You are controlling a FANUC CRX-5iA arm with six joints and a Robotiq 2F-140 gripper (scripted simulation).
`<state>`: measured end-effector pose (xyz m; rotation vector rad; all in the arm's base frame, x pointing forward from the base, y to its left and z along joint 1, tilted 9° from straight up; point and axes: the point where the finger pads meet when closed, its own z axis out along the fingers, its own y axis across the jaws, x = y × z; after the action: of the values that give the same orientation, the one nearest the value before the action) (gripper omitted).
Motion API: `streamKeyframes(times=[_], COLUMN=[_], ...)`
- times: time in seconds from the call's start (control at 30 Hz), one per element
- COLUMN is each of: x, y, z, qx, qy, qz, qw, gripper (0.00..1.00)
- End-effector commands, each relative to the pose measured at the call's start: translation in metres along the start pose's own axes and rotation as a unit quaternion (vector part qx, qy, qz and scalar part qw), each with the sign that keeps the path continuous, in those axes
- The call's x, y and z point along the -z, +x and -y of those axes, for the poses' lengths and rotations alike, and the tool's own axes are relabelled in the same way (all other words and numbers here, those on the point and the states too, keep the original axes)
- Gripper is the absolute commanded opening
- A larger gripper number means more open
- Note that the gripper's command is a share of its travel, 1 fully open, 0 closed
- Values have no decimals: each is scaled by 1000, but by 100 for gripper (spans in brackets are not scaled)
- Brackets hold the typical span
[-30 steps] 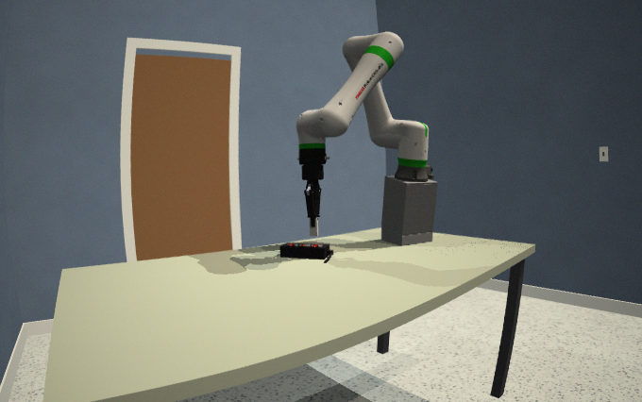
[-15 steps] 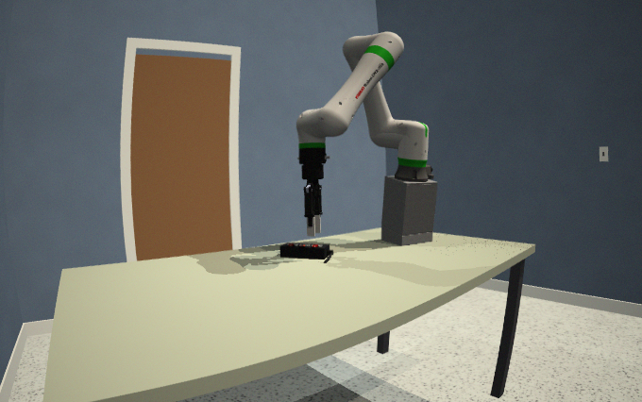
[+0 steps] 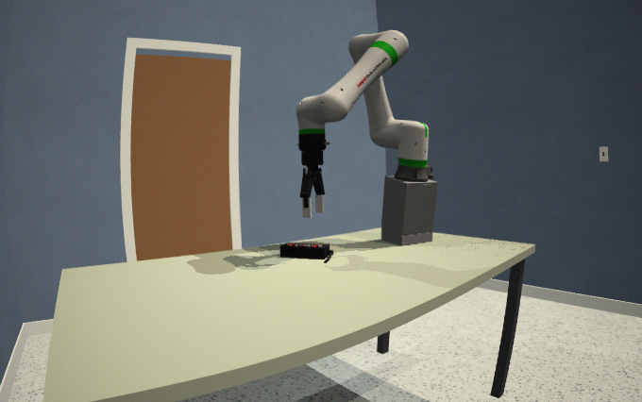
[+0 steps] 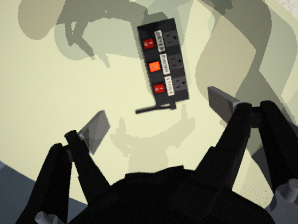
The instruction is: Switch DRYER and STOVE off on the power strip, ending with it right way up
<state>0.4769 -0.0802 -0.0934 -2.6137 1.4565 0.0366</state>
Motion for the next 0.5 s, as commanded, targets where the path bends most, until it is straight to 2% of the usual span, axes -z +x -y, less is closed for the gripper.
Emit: streamKeyframes(times=[0.0,0.2,0.47], x=[14,32,34], y=[0,0,0], z=[0,0,0], qx=[0,0,0], qy=[0,0,0], qz=[0,0,0], qw=[1000,1000,1000], gripper=[100,100,100])
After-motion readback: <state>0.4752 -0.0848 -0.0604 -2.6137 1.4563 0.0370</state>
